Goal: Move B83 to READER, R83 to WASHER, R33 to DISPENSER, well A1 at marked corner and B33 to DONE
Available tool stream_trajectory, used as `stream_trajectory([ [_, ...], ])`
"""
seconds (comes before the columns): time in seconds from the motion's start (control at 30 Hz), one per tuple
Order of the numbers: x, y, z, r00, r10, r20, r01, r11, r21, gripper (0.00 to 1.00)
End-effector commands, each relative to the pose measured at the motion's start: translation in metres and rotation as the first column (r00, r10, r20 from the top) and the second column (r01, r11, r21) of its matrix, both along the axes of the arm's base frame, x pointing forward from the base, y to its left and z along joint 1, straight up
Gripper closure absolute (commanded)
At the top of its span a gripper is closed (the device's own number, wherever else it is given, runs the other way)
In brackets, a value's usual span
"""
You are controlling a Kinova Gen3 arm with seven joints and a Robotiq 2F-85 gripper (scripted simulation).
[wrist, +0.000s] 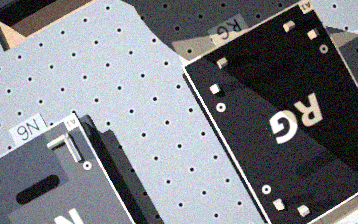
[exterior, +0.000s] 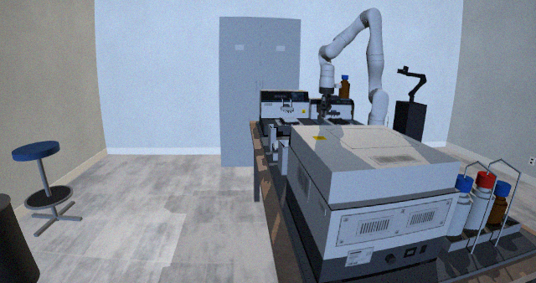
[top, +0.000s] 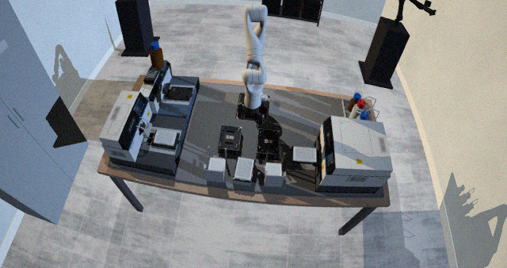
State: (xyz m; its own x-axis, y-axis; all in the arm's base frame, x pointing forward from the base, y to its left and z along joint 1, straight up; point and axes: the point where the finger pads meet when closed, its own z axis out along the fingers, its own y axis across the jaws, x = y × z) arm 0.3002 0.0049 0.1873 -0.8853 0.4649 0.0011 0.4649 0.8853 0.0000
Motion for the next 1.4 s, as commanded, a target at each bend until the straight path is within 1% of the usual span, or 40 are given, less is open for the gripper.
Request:
stream_trajectory([
  [0.0, 0.000, 0.000, 0.000, 1.000, 0.000, 0.001, 0.000, 1.000, 0.000, 0.00],
  [0.2, 0.000, 0.000, 0.000, 0.971, 0.238, 0.001, -0.238, 0.971, 0.000, 0.00],
  [0.4, 0.000, 0.000, 0.000, 0.887, 0.462, 0.001, -0.462, 0.887, 0.000, 0.00],
  [0.5, 0.000, 0.000, 0.000, 0.877, 0.480, 0.001, -0.480, 0.877, 0.000, 0.00],
  [0.73, 0.000, 0.000, 0.000, 0.877, 0.480, 0.001, -0.480, 0.877, 0.000, 0.00],
  [0.87, 0.004, 0.013, 0.000, 0.943, 0.334, 0.001, -0.334, 0.943, 0.000, 0.00],
  [0.93, 0.006, 0.019, 0.000, 0.962, 0.273, 0.001, -0.273, 0.962, 0.000, 0.00],
  [1.03, 0.007, 0.022, 0.000, 0.962, 0.273, 0.001, -0.273, 0.962, 0.000, 0.00],
  [1.27, 0.014, 0.044, 0.000, 0.962, 0.273, 0.001, -0.273, 0.962, 0.000, 0.00],
  [1.37, 0.017, 0.053, 0.000, 0.988, 0.156, 0.001, -0.156, 0.988, 0.000, 0.00],
])
